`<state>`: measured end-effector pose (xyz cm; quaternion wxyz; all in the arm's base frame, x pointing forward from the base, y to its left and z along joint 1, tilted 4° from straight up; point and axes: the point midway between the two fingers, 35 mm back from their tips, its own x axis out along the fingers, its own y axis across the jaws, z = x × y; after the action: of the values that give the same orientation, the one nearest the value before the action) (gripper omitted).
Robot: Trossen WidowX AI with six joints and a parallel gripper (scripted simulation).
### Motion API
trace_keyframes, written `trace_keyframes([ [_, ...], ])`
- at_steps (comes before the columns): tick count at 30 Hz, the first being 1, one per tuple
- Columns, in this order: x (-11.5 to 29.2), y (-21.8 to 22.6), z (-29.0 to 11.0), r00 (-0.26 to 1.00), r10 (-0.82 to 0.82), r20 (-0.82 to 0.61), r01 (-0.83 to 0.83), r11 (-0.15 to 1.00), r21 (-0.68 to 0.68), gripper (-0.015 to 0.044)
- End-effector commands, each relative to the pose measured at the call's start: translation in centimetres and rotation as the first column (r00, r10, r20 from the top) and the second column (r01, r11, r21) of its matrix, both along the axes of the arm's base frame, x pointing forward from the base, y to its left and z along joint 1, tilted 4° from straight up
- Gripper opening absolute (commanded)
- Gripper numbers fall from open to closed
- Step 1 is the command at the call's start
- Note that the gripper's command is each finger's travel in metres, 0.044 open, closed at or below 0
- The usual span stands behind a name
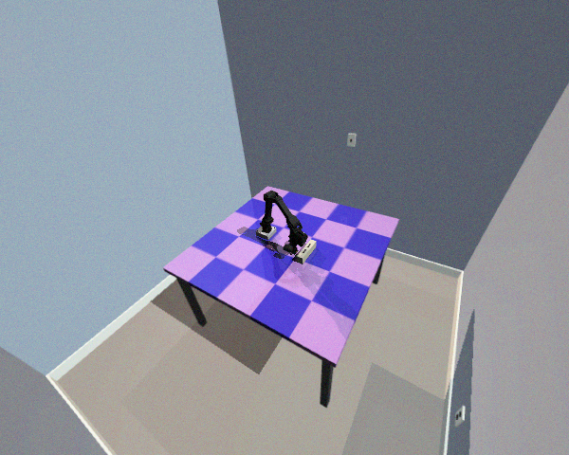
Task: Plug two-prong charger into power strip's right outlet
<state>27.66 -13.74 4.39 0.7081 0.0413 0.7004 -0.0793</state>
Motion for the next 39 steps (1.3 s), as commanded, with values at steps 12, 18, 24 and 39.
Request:
trace_keyframes([
  [12,1.8,-0.2,0.1,1.000,-0.024,0.008,0.024,1.000,0.004,0.0000],
  [18,1.8,-0.2,0.1,1.000,-0.024,0.008,0.024,1.000,0.004,0.0000],
  [24,1.8,-0.2,0.1,1.000,-0.024,0.008,0.024,1.000,0.004,0.0000],
  [39,2.1,-0.2,0.1,1.000,-0.024,0.009,0.024,1.000,0.004,0.0000],
])
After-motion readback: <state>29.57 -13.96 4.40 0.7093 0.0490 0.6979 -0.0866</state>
